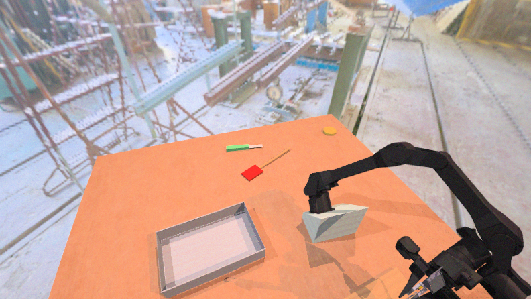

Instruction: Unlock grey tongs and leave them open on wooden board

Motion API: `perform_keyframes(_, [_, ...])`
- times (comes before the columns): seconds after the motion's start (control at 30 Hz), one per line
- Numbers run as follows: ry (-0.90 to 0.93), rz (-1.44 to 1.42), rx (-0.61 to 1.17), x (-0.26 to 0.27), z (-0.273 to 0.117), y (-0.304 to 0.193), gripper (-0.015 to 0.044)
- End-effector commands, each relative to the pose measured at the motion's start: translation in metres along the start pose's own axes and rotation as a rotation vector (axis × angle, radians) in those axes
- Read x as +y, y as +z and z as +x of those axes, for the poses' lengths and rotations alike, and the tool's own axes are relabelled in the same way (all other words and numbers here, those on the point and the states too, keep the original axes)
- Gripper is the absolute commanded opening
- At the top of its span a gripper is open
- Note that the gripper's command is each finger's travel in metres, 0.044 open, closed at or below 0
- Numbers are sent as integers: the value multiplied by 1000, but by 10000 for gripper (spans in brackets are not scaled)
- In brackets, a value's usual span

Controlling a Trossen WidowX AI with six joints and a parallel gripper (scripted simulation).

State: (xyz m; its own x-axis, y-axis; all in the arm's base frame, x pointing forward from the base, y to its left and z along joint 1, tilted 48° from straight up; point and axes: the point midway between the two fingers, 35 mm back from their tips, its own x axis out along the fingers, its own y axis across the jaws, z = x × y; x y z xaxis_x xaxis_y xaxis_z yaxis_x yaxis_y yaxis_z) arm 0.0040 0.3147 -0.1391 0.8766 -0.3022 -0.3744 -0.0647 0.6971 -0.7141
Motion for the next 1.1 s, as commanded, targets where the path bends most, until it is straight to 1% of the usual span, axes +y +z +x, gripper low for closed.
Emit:
perform_keyframes(0.0, [1, 0, -12, 0, 0, 2, -150])
perform_keyframes(0.73, [-1, 0, -6, 0, 0, 2, -150])
perform_keyframes(0.87, [-24, -6, 74, -2, 7, 0, -150])
perform_keyframes(1.07, [-71, -20, 293, -5, 21, -4, -150])
